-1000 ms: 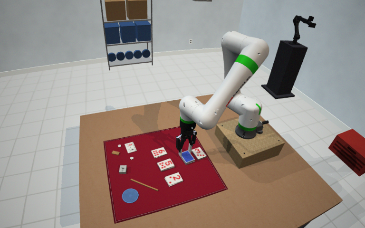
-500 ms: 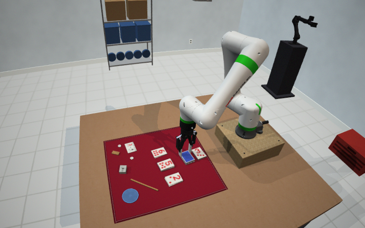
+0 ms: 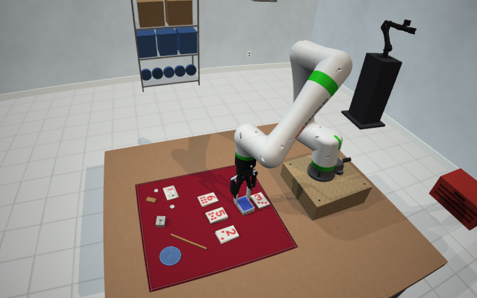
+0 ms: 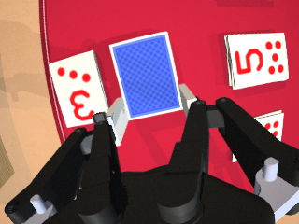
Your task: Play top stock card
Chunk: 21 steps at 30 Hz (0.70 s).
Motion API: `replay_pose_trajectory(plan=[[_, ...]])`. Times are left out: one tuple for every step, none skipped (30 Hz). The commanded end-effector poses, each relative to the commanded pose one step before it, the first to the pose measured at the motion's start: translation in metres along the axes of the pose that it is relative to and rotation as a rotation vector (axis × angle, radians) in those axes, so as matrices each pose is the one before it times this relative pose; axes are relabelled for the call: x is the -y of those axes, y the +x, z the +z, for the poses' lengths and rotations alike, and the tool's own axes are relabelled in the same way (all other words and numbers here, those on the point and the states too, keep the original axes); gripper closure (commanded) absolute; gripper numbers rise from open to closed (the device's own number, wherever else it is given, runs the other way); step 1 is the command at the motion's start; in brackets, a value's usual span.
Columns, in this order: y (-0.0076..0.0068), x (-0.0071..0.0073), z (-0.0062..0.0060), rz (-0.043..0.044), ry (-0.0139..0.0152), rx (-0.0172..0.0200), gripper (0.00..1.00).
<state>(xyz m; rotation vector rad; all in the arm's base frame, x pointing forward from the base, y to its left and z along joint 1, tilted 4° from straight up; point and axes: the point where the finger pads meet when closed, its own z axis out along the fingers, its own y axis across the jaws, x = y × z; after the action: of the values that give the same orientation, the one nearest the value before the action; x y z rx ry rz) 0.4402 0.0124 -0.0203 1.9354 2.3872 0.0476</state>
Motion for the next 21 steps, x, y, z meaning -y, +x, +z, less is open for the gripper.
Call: replay_pose_trajectory(plan=[[-0.00004,-0.00028,-0.00392,0.00009,-0.00064,0.00012,0.60],[0.00000,0.00000,-0.00174,0.00000,0.00000,0.00000,0.60],[0.00000,0.00000,-0.00189,0.00000,0.00000,0.00000,0.60],[0.00000,0.00001,-0.00204,0.00000,0.00000,0.00000,0.60],[0.00000,-0.00001,-0.00220,0.00000,0.00000,0.00000,0.60],[0.00000,0.00001,-0.00233,0.00000,0.00000,0.00000,0.60],[0.00000,-0.00001,-0.00249,0.00000,0.00000,0.00000,0.60],[0.00000,0.00001,-0.00261,0.00000,0.00000,0.00000,0.60],[0.00000,-0.00001,-0.00275,0.00000,0.00000,0.00000,0.60],[0.00000,0.00001,-0.00285,0.00000,0.00000,0.00000,0.60],[0.00000,0.00000,0.00000,0.00000,0.00000,0.00000,0.60],[0.00000,0.00000,0.00000,0.00000,0.00000,0.00000,0.60],[0.00000,0.00000,-0.00293,0.00000,0.00000,0.00000,0.60],[0.00000,0.00000,-0.00300,0.00000,0.00000,0.00000,0.60],[0.00000,0.00000,-0.00306,0.00000,0.00000,0.00000,0.60],[0.00000,0.00000,-0.00311,0.00000,0.00000,0.00000,0.60],[0.00000,0.00000,-0.00314,0.00000,0.00000,0.00000,0.60],[0.00000,0.00000,-0.00315,0.00000,0.00000,0.00000,0.60],[0.00000,0.00000,-0.00316,0.00000,0.00000,0.00000,0.60],[0.00000,0.00001,-0.00315,0.00000,0.00000,0.00000,0.60],[0.00000,-0.00001,-0.00312,0.00000,0.00000,0.00000,0.60]])
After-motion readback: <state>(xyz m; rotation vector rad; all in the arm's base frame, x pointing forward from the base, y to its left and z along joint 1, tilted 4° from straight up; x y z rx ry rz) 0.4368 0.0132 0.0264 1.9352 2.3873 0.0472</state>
